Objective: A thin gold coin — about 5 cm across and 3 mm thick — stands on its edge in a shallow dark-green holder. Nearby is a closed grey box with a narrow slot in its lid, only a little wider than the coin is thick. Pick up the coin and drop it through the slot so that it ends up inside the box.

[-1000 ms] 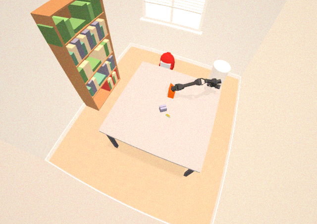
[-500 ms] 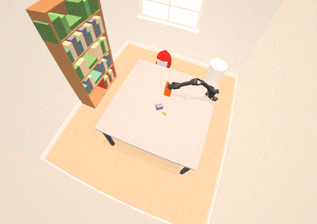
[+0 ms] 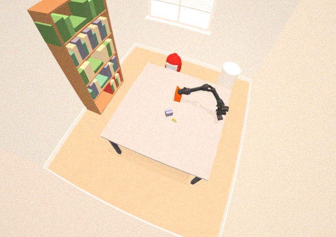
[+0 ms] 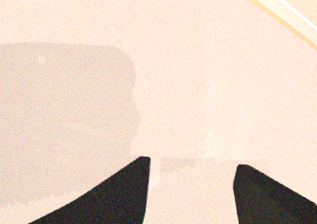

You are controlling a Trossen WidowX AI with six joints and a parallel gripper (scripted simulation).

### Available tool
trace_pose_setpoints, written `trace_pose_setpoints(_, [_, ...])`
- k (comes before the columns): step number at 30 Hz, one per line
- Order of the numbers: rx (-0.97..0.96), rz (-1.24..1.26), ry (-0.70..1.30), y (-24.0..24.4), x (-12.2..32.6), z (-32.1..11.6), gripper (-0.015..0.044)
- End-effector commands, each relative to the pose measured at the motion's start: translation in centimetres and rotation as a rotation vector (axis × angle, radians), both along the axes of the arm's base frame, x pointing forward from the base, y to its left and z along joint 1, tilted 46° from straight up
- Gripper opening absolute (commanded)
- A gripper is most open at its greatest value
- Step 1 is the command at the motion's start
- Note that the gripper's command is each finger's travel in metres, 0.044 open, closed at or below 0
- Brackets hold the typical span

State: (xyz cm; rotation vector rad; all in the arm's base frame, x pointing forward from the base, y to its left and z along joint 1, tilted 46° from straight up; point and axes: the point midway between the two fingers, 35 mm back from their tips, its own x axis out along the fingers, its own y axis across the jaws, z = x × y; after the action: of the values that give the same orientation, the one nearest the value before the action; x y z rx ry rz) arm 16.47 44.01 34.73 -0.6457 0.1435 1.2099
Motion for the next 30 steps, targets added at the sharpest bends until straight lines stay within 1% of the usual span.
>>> trace_pose_setpoints(1, [-0.001,-0.16,0.141,-2.7,5.4,-2.2,0.0161])
trace_pose_setpoints(3, [0.008,-0.214,0.144,-4.7,7.8,-2.1,0.0161])
trace_pose_setpoints(11, [0.003,-0.479,0.51,-9.4,13.8,-8.6,0.0161])
trace_pose_setpoints(16, [0.034,-0.727,0.82,-14.2,17.5,-13.6,0.0161])
trace_pose_setpoints(21, [0.107,-1.017,1.161,-20.1,20.0,-18.3,0.0161])
trace_pose_setpoints(25, [0.201,-1.275,1.454,-25.3,21.0,-21.7,0.0161])
trace_pose_setpoints(30, [0.372,-1.615,1.847,-31.8,21.0,-25.4,0.0161])
